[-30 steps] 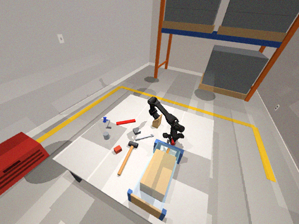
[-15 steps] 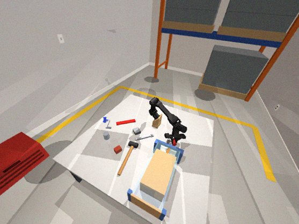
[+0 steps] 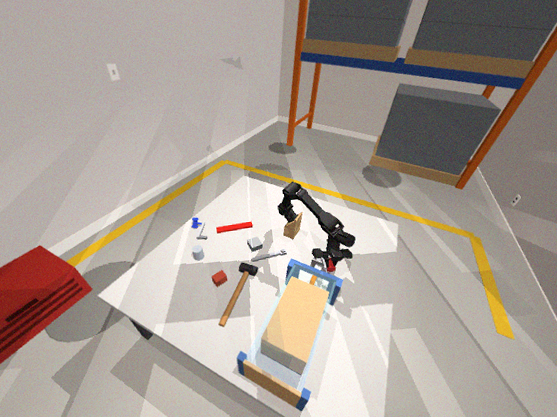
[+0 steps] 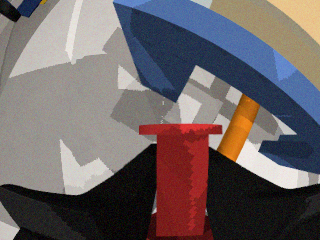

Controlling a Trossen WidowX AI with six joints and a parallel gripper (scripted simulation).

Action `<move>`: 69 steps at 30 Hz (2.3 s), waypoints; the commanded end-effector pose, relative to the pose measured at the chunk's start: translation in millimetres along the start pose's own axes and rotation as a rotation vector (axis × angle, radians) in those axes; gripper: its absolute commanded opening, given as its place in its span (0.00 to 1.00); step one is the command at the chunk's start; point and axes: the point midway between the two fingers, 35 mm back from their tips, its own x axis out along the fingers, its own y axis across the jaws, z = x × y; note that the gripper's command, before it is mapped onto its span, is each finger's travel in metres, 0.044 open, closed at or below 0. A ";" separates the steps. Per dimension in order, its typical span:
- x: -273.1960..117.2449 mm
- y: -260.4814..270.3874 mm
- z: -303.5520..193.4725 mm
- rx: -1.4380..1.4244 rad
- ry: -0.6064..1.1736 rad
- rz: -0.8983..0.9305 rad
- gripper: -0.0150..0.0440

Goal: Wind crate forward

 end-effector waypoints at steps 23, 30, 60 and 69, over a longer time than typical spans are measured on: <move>-8.2 47.2 -14.0 -0.002 0.004 0.039 0.25; -9.5 51.0 -16.2 -0.002 0.004 0.040 0.25; -24.5 80.9 -44.9 -0.003 0.005 0.043 0.25; -29.5 86.7 -55.0 -0.004 0.006 0.044 0.25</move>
